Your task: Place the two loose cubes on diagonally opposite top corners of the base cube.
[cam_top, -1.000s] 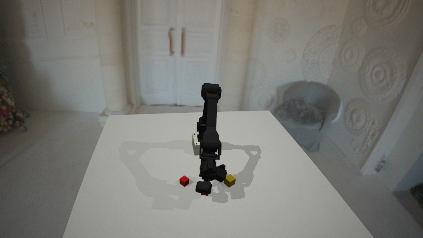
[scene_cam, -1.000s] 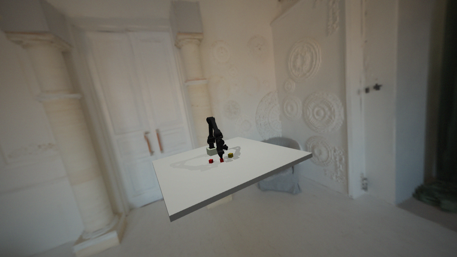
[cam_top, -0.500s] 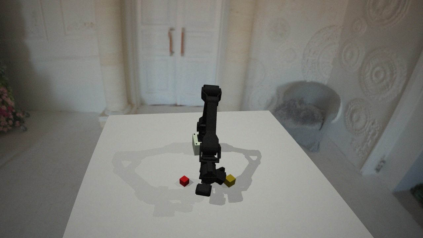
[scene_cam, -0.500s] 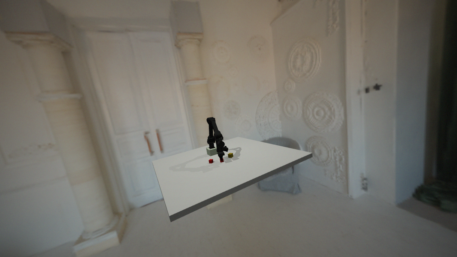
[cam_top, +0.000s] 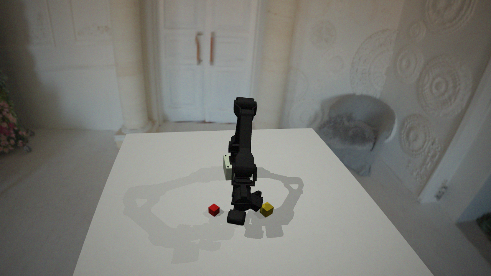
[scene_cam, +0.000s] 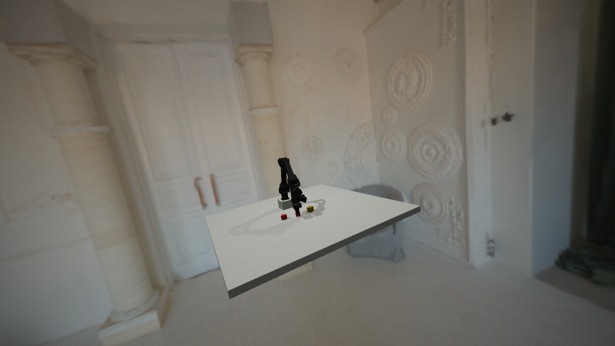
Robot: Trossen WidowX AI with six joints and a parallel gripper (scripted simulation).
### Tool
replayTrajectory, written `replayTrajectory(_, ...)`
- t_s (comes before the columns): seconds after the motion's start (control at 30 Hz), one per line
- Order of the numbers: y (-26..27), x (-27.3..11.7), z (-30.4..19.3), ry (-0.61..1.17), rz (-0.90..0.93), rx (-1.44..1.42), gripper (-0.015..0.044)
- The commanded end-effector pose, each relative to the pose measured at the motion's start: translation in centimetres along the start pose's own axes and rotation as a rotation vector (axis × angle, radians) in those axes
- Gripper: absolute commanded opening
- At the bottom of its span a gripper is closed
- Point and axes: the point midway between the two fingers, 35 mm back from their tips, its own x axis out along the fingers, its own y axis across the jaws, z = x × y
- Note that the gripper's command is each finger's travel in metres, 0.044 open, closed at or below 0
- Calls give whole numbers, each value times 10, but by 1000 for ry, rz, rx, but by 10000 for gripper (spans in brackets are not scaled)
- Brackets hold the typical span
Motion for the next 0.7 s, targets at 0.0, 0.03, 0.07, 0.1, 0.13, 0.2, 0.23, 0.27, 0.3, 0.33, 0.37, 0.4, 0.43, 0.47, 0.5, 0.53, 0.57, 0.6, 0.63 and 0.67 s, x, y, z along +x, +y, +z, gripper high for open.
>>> replayTrajectory(0.0, -6, -20, 2, -8, -23, -3, 105)
replayTrajectory(0.03, -6, -23, 2, -8, -23, -3, 105)
replayTrajectory(0.07, -6, -26, 2, -8, -23, -3, 105)
replayTrajectory(0.1, -6, -29, 2, -8, -23, -3, 105)
replayTrajectory(0.13, -6, -33, 2, -8, -23, -3, 105)
replayTrajectory(0.2, -6, -39, 2, -8, -23, -3, 105)
replayTrajectory(0.23, -6, -42, 2, -8, -23, -3, 105)
replayTrajectory(0.27, -6, -45, 2, -8, -23, -3, 105)
replayTrajectory(0.3, -6, -48, 2, -8, -23, -3, 105)
replayTrajectory(0.33, -6, -52, 1, -8, -23, -3, 105)
replayTrajectory(0.37, -6, -55, 1, -8, -23, -3, 105)
replayTrajectory(0.4, -5, -58, 1, -8, -23, -3, 105)
replayTrajectory(0.43, -5, -61, 1, -8, -23, -3, 105)
replayTrajectory(0.47, -5, -65, 1, -8, -23, -3, 105)
replayTrajectory(0.5, -4, -68, 1, -8, -23, -3, 105)
replayTrajectory(0.53, -4, -71, 1, -8, -23, -3, 105)
replayTrajectory(0.57, -4, -74, 1, -8, -23, -3, 105)
replayTrajectory(0.6, -3, -77, 1, -8, -23, -3, 105)
replayTrajectory(0.63, -3, -81, 1, -8, -23, -3, 105)
replayTrajectory(0.67, -2, -84, 1, -8, -23, -3, 105)
